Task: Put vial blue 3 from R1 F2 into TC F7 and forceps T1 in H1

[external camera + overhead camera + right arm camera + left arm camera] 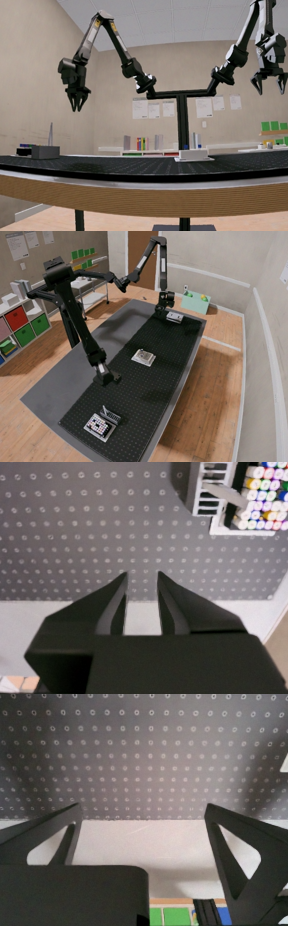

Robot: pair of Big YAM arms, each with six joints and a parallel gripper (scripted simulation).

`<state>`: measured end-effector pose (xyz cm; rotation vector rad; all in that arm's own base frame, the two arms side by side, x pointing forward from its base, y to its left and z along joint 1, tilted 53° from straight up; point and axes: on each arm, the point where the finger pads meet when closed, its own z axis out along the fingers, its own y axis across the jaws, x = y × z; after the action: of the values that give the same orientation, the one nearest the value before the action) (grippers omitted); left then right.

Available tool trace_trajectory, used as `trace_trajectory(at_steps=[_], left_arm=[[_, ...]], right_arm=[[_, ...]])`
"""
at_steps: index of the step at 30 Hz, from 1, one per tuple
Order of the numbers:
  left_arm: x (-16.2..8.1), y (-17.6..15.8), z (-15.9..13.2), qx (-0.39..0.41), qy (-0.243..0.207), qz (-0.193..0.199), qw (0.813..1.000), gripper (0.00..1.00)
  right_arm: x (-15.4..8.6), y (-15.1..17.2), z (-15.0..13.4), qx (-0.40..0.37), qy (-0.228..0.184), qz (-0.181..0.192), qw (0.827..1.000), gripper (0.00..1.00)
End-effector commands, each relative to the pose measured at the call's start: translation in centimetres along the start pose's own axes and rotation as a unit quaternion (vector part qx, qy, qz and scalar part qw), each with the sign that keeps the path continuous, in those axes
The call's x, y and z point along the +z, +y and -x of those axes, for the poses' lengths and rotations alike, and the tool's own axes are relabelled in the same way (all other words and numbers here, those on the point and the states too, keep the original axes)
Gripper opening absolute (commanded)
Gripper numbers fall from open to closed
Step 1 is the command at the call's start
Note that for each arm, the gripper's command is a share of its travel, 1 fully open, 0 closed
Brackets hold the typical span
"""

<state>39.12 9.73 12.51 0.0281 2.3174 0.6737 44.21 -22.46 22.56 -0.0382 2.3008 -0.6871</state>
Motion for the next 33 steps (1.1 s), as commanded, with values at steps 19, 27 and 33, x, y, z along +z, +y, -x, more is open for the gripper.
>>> trace_trajectory(at_steps=[19,27,33], left_arm=[[-0.1,0.1,0.4,0.001,-0.007,0.001,1.000,1.00],[-0.1,0.1,0.4,0.001,-0.007,0.001,1.000,1.00],[-0.1,0.1,0.4,0.001,-0.007,0.001,1.000,1.00]], right_arm=[[-2.0,7.0,-2.7,0.009,-0.011,0.001,1.000,0.24],[-2.0,9.5,-4.2,0.006,-0.003,0.005,1.000,0.24],[-2.4,11.6,-5.3,0.006,-0.002,0.006,1.000,0.24]])
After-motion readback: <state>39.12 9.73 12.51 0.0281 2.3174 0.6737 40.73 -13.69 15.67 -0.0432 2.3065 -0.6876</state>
